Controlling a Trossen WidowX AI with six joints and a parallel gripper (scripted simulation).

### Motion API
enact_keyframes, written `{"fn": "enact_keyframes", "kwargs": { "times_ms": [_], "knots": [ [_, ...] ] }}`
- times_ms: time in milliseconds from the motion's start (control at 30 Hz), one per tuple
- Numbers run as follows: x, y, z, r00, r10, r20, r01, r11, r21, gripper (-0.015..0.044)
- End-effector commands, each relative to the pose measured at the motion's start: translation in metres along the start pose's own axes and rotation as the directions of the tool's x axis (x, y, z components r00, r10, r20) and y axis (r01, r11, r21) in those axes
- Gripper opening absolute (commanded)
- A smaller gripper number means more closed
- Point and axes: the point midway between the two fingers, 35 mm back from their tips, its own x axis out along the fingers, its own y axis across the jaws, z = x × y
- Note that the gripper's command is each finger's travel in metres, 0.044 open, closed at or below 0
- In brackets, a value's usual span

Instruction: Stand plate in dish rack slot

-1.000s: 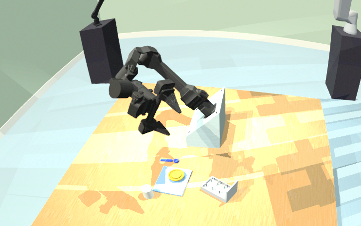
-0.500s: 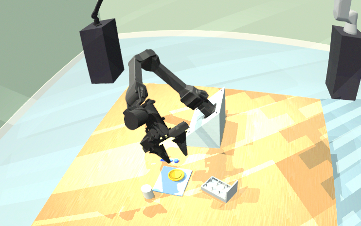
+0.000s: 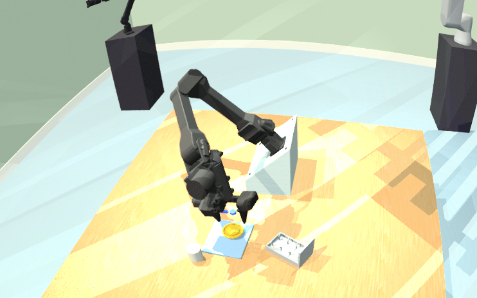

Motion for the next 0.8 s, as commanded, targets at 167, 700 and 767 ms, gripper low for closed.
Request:
{"fn": "enact_keyframes", "kwargs": {
  "times_ms": [167, 700, 767],
  "knots": [
    [0.031, -0.021, -0.037, 0.972, -0.211, -0.106, 0.204, 0.976, -0.080, 0.0400],
    [0.048, -0.028, -0.038, 0.972, -0.209, -0.108, 0.202, 0.976, -0.078, 0.0400],
    [0.051, -0.029, -0.038, 0.972, -0.209, -0.108, 0.202, 0.976, -0.078, 0.0400]
  ]
}}
